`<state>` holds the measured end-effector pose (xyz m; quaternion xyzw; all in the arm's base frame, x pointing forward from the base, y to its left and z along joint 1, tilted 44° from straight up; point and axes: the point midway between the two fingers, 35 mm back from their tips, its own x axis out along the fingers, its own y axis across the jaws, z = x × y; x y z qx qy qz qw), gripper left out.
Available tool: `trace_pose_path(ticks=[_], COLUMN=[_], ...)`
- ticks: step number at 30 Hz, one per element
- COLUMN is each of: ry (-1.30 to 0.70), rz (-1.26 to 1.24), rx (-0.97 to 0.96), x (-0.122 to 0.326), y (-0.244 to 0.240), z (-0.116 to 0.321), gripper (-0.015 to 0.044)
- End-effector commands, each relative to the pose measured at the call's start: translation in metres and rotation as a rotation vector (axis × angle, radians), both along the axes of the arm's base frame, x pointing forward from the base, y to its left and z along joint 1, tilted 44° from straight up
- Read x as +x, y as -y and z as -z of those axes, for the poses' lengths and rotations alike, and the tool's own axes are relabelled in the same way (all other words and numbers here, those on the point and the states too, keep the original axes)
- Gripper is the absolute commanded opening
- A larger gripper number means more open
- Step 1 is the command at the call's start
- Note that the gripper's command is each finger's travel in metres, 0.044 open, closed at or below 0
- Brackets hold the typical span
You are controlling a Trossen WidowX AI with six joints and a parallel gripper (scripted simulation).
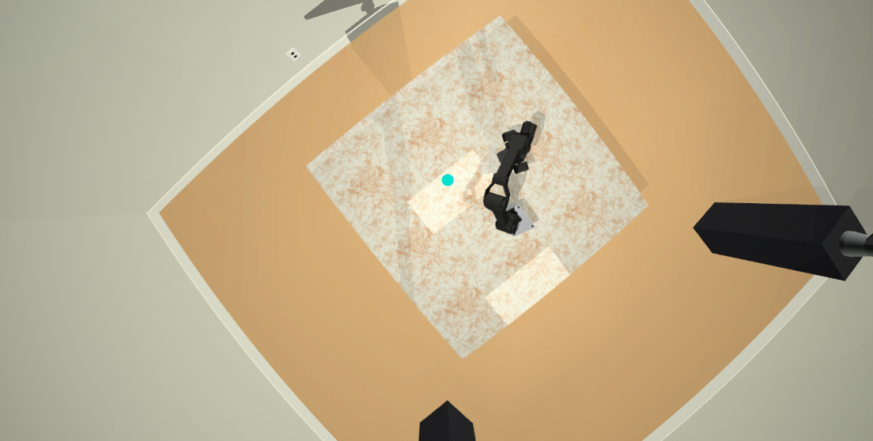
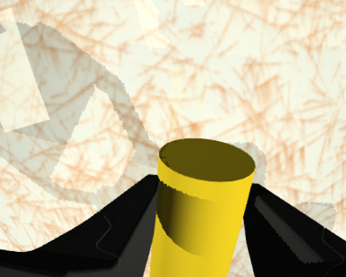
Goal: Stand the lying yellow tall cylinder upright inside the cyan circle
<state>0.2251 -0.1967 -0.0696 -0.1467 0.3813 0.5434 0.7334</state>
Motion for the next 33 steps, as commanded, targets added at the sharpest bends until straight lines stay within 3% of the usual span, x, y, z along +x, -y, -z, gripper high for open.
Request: trace_pose_path(ticks=[1,33], ry=[0.006,-0.304], rz=[-0.001,0.338], rx=[-0.013,0.013], x=[-0.002,0.05], y=[0.01,-0.021], z=[-0.011,-0.071], gripper=[0.0105,0.0105])
